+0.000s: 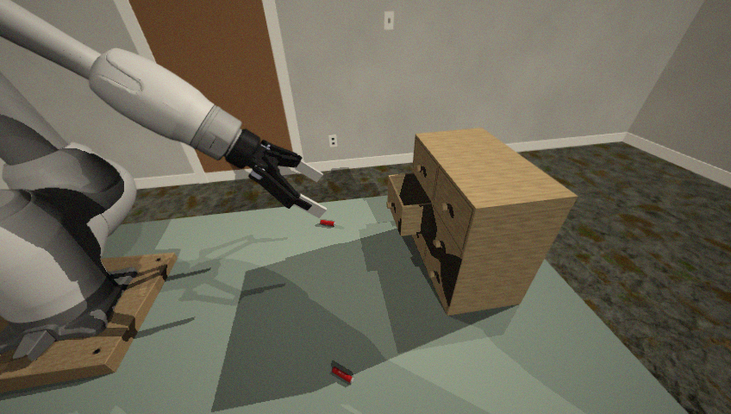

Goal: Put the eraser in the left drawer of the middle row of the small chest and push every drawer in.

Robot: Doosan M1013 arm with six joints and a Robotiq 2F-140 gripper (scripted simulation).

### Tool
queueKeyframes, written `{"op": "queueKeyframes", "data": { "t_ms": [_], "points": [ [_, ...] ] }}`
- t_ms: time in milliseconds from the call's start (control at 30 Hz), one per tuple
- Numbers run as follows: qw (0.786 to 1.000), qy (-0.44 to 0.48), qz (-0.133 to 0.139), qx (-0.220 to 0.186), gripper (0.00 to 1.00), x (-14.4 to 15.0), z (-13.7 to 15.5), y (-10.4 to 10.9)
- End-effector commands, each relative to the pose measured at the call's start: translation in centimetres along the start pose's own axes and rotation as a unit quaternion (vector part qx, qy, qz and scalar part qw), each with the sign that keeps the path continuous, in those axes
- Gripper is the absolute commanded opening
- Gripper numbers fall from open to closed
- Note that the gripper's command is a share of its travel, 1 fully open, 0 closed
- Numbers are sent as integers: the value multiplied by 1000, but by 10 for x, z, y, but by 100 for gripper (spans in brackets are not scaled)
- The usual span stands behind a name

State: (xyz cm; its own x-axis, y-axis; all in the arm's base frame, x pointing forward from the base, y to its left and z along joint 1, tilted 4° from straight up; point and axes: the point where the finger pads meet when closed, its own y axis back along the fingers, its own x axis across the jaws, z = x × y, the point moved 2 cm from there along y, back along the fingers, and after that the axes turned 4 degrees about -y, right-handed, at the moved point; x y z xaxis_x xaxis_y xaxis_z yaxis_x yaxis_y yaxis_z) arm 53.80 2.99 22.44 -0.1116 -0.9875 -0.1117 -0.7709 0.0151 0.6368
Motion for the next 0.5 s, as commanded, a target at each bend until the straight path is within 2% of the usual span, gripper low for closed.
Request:
{"op": "queueKeyframes", "data": {
  "t_ms": [0,467],
  "points": [
    [1000,0,14,9,100,0,2,-1],
    [1000,0,17,23,100,2,2,-4]
  ]
}}
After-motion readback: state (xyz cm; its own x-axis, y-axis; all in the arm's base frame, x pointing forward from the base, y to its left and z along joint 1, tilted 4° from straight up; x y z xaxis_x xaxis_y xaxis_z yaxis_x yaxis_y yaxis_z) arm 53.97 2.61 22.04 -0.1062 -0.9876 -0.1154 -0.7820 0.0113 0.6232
